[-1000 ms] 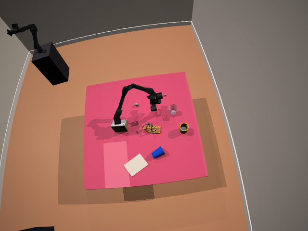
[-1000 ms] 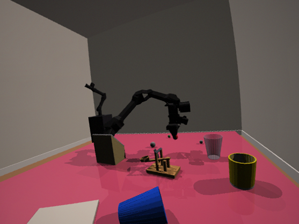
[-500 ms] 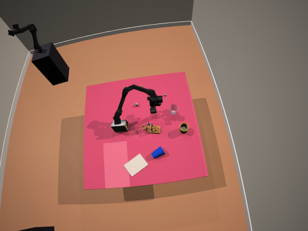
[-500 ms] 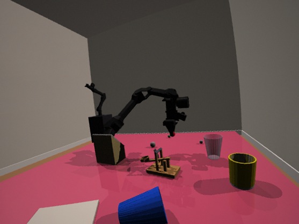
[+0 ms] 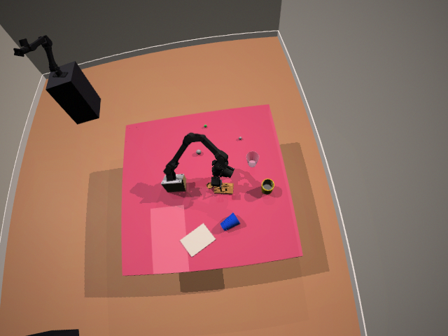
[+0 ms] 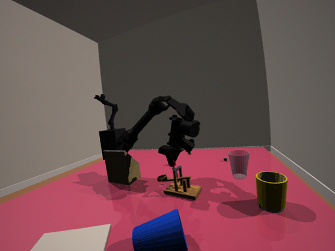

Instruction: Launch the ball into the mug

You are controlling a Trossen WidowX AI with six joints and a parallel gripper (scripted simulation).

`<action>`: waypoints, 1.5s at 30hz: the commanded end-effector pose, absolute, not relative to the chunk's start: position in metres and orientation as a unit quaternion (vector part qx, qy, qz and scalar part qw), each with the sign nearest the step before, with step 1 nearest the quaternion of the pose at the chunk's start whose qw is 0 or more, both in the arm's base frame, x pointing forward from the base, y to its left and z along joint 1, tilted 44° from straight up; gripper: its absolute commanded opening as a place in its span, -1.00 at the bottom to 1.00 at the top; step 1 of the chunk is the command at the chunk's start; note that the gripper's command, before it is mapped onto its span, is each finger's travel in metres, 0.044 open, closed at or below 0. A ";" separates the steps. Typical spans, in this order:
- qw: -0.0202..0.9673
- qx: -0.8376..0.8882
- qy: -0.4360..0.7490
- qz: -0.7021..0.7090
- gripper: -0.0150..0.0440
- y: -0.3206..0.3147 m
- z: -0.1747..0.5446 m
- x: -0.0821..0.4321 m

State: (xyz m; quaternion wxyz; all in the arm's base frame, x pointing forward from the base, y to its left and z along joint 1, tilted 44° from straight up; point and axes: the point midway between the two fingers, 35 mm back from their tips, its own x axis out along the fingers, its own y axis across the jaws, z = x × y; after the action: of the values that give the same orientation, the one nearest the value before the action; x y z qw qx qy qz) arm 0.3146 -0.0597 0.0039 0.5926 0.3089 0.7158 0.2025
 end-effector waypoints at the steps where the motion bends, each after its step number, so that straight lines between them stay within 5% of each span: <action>1: 0.557 0.321 0.736 0.214 -0.49 -0.072 -0.021 0.281; 33: 0.545 0.323 0.741 0.221 -0.49 -0.058 -0.047 0.273; 45: 0.546 0.330 0.741 0.212 0.58 -0.078 -0.028 0.272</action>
State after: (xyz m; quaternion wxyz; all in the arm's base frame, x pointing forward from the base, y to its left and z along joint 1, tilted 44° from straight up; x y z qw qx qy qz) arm 0.2721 -0.0596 -0.0425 0.5404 0.3268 0.7434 0.2203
